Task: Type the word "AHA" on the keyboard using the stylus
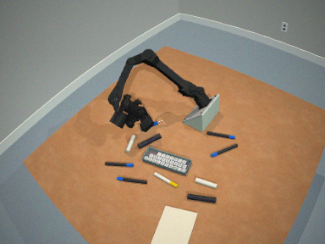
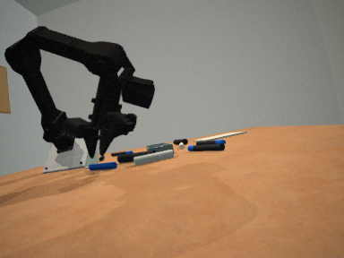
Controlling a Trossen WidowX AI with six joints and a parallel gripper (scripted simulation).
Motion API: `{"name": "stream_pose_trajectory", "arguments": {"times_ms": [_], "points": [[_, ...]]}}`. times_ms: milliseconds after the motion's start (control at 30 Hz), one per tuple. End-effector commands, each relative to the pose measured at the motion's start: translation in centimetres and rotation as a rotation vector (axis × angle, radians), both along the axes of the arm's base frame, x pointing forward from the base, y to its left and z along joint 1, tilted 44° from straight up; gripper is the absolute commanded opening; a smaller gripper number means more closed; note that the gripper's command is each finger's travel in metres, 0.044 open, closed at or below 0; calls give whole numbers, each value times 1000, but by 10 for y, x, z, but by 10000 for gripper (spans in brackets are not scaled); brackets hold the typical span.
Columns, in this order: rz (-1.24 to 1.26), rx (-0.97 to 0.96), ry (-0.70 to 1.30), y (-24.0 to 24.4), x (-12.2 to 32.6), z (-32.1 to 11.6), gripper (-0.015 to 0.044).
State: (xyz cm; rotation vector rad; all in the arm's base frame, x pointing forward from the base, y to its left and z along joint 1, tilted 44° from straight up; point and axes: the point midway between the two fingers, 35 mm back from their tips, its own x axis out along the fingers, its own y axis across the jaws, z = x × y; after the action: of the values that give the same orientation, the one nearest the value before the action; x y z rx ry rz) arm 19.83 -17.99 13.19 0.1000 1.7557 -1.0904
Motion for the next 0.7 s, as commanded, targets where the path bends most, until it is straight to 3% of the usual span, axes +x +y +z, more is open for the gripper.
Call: {"name": "stream_pose_trajectory", "arguments": {"times_ms": [0,667], "points": [[3,-1,6,-3,-1,-3,150],[3,-2,6,-14,-2,-13,150]]}}
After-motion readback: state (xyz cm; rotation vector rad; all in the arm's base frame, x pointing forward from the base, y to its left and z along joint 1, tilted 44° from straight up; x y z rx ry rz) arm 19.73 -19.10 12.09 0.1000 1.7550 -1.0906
